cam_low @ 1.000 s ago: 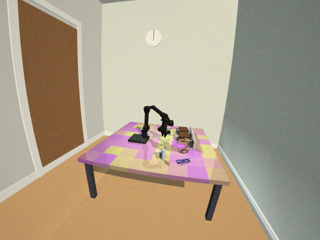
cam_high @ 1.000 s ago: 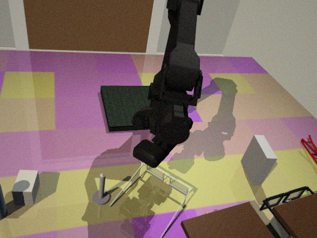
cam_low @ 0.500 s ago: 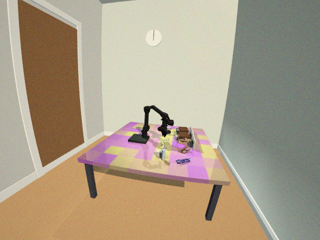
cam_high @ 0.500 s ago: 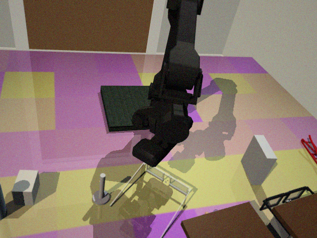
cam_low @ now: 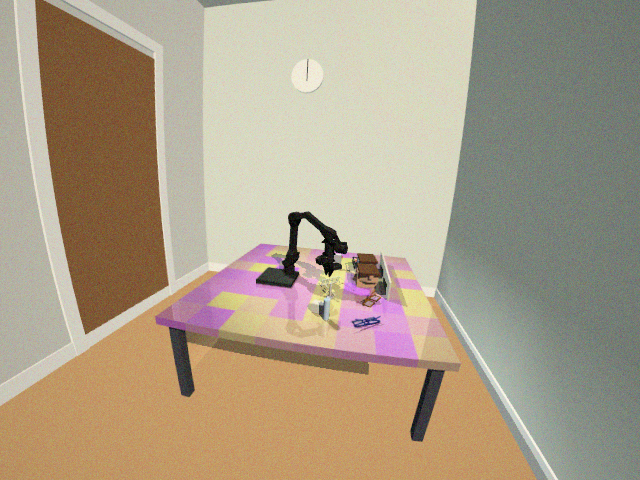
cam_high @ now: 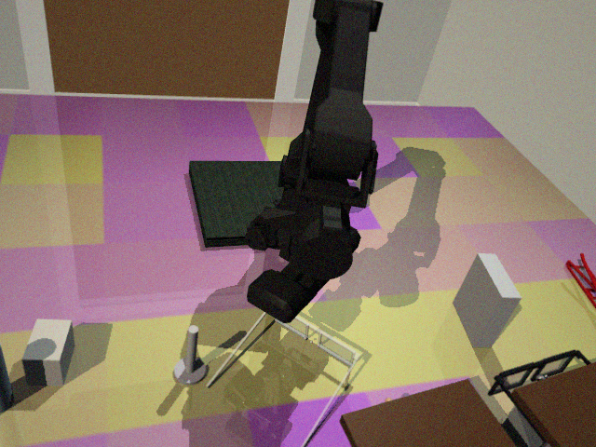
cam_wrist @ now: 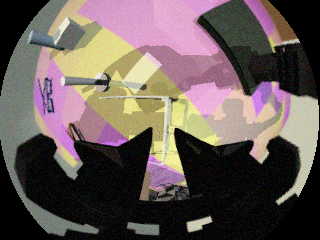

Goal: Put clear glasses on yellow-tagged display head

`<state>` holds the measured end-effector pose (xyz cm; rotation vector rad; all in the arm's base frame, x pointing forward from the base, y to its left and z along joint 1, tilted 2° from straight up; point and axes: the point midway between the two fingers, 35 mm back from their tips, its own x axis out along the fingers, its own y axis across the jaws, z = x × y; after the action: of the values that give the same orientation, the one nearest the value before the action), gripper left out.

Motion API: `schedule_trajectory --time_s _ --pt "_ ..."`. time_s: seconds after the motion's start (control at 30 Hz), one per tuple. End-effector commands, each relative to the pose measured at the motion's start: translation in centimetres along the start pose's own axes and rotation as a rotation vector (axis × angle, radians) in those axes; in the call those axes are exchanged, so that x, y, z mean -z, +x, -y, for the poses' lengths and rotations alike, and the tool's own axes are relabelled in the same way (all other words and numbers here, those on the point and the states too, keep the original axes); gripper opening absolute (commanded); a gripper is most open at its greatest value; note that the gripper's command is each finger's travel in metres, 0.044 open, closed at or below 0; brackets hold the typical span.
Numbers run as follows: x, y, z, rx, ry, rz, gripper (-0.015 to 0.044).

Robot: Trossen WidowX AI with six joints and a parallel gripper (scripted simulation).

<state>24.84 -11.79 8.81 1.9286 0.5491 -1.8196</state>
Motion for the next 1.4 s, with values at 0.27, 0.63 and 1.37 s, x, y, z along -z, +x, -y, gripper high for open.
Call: schedule_trajectory --time_s 0.27,0.63,1.37 --pt "-0.1 2.3 0.1 0.005 -0.004 0.006 0.0140" --pt "-0.1 4.0 0.2 0.006 -0.004 0.006 0.0140" --pt "-0.1 4.2 0.2 0.003 -0.003 0.002 0.0040"
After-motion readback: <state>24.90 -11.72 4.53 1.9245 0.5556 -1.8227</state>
